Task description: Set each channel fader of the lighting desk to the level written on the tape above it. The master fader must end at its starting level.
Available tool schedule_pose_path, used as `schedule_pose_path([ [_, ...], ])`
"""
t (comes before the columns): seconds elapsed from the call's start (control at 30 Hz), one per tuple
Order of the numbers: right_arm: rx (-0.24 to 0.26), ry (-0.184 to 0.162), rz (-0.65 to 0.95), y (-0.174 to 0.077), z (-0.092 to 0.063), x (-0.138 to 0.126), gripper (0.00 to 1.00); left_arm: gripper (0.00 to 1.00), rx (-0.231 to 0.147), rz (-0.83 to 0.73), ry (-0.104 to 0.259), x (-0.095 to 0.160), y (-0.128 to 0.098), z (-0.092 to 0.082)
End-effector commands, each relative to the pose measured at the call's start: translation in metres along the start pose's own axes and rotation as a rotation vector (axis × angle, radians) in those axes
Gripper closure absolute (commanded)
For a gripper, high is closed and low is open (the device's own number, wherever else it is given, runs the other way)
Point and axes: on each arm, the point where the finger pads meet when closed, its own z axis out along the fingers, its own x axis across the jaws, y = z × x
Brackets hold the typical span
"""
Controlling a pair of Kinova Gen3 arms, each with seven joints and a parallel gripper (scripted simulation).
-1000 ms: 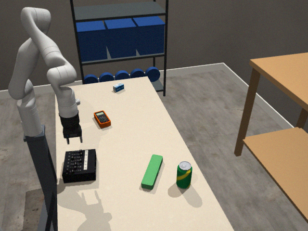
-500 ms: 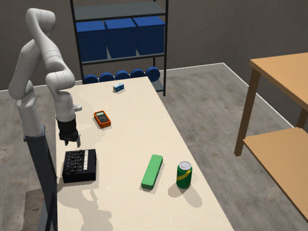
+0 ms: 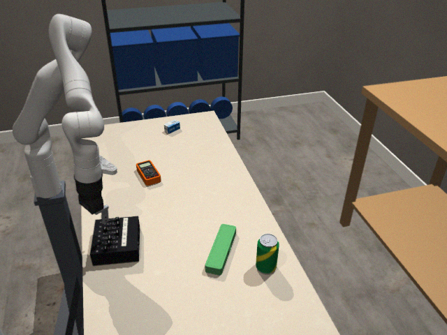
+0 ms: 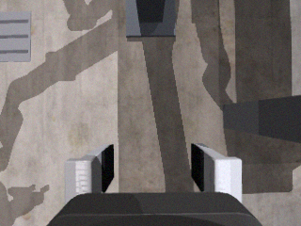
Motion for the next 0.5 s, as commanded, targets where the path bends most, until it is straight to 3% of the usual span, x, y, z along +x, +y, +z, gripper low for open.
schedule_pose_path([
  [0.0, -0.002, 0.0, 0.0, 0.0, -0.001, 0.0, 0.0, 0.0, -0.015, 0.095, -0.002, -0.001, 0.003, 0.003],
  [0.47, -0.002, 0.0, 0.0, 0.0, -0.001, 0.0, 0.0, 0.0, -0.062, 0.583, -0.003, -0.012, 0.024, 0.019],
])
